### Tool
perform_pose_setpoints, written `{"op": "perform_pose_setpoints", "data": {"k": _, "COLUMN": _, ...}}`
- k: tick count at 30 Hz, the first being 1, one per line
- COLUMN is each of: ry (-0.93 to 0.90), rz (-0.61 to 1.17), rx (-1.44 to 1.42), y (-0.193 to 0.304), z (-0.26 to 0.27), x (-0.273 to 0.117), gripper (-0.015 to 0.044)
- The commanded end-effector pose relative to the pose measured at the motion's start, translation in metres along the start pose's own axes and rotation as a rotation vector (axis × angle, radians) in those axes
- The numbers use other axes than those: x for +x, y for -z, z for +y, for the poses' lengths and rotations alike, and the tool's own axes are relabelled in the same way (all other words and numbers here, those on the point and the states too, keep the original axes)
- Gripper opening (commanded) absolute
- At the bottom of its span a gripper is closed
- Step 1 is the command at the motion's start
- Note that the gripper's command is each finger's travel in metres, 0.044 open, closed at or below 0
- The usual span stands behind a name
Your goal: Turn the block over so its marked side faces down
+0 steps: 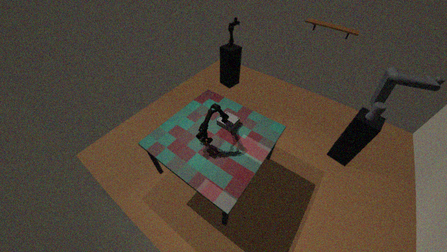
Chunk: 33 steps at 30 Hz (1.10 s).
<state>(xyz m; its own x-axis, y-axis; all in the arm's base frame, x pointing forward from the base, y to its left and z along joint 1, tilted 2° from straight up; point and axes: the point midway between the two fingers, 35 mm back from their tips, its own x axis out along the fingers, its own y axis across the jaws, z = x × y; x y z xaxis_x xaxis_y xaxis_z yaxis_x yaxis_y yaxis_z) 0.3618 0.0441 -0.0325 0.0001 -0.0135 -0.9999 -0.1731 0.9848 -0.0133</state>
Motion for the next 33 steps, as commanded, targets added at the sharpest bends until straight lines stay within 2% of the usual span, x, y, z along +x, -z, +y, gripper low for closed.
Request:
{"op": "perform_pose_setpoints", "data": {"k": 1, "ry": -0.004, "rz": 0.002, "rx": 0.005, "y": 0.001, "z": 0.0, "x": 0.001, "gripper": 0.0282}}
{"op": "perform_pose_setpoints", "data": {"k": 22, "ry": -0.004, "rz": 0.002, "rx": 0.005, "y": 0.001, "z": 0.0, "x": 0.001, "gripper": 0.0142}}
{"op": "perform_pose_setpoints", "data": {"k": 27, "ry": -0.004, "rz": 0.001, "rx": 0.005, "y": 0.0, "z": 0.0, "x": -0.024, "gripper": 0.0011}}
{"op": "perform_pose_setpoints", "data": {"k": 33, "ry": -0.004, "rz": -0.009, "rx": 0.005, "y": 0.0, "z": 0.0, "x": -0.028, "gripper": 0.0}}
